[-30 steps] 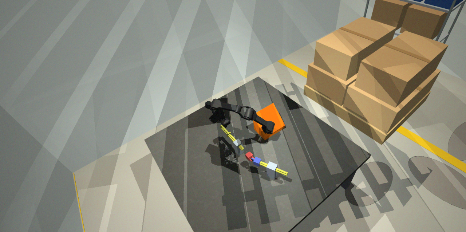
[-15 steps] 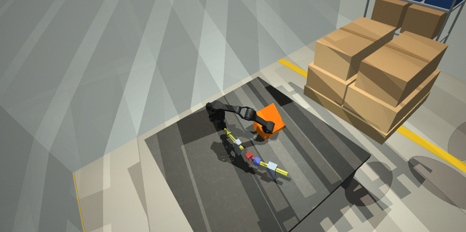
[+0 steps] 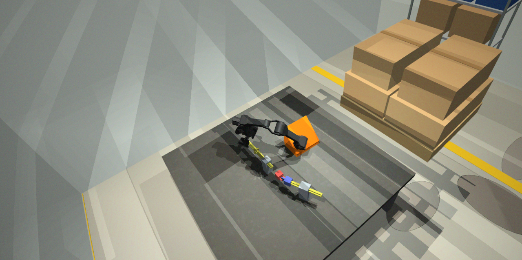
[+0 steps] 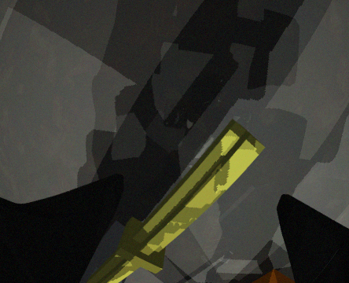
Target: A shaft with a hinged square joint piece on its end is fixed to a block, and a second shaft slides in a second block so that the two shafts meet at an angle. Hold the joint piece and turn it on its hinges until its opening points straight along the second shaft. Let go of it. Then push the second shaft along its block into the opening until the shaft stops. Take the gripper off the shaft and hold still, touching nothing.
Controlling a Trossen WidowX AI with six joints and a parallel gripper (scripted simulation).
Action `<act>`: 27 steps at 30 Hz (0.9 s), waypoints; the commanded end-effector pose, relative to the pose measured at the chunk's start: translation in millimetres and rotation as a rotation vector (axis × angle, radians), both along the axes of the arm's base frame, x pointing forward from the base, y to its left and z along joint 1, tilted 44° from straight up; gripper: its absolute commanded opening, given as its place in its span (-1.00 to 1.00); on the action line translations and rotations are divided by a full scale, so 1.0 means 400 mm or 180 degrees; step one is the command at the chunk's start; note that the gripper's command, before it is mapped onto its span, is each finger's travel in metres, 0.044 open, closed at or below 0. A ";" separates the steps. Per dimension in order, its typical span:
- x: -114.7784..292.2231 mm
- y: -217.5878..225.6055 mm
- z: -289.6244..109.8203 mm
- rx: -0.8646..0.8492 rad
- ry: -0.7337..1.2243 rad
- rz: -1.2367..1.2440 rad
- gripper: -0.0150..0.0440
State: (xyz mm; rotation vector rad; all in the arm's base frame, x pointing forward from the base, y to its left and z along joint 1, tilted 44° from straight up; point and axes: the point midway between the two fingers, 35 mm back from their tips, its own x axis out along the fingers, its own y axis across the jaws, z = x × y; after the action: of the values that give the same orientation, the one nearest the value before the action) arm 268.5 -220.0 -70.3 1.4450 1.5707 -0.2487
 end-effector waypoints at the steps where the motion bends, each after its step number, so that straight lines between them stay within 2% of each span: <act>1: -0.001 0.013 -0.008 0.0077 0.0246 -0.0331 1.00; 13: -0.004 0.043 -0.036 0.0304 0.0993 -0.1283 1.00; 27: 0.004 0.065 -0.058 0.0306 0.1004 -0.1297 1.00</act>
State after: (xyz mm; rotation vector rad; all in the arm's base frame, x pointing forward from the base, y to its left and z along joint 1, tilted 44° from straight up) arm 270.4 -199.3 -89.7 1.8549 1.5293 -0.6721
